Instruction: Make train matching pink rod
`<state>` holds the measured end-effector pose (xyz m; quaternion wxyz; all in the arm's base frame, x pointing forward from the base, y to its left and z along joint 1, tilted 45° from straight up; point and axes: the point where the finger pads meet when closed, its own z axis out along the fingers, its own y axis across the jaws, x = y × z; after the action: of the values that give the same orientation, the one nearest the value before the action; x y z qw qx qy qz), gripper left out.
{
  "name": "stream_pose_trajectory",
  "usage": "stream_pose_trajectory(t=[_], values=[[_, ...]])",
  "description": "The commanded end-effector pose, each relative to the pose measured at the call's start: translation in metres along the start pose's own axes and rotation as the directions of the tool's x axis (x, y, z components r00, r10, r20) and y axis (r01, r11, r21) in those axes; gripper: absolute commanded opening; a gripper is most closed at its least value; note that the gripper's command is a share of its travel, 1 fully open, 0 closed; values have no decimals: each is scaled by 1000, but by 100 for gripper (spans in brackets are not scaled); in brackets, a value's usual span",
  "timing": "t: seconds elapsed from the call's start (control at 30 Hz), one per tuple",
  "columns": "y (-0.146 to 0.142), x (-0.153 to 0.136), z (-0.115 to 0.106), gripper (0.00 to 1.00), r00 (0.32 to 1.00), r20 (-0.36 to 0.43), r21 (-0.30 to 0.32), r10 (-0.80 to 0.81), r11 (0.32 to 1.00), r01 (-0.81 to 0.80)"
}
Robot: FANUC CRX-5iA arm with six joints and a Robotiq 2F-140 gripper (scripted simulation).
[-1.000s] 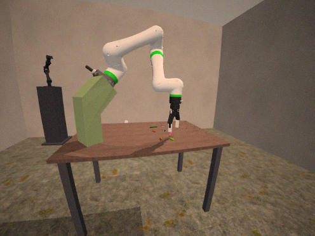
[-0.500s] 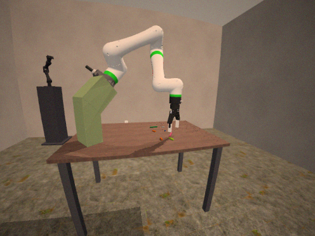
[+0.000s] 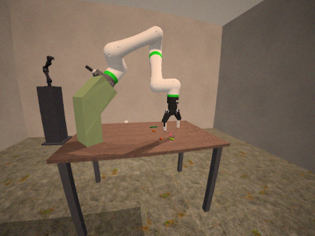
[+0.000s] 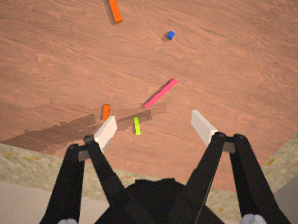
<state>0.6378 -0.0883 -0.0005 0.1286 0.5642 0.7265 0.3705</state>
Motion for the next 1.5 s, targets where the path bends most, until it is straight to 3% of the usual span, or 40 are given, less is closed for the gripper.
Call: stream_pose_trajectory(t=[0.0, 0.27, 0.3, 0.77, 0.83, 0.87, 1.13, 1.47], values=[[0, 9, 0, 100, 986, 2, 13, 166, 986, -166], [-1, 19, 0, 100, 941, 4, 12, 338, 941, -338], [-1, 24, 0, 100, 908, 5, 12, 419, 908, -419], [-5, 47, 0, 100, 672, 10, 9, 741, 672, -741], [-5, 47, 0, 100, 672, 10, 9, 741, 672, -741], [-6, 51, 0, 100, 610, 11, 9, 792, 610, -792], [-9, 63, -1, 100, 419, 14, 6, 908, 419, -908], [-10, 64, -1, 100, 401, 14, 6, 916, 401, -916]])
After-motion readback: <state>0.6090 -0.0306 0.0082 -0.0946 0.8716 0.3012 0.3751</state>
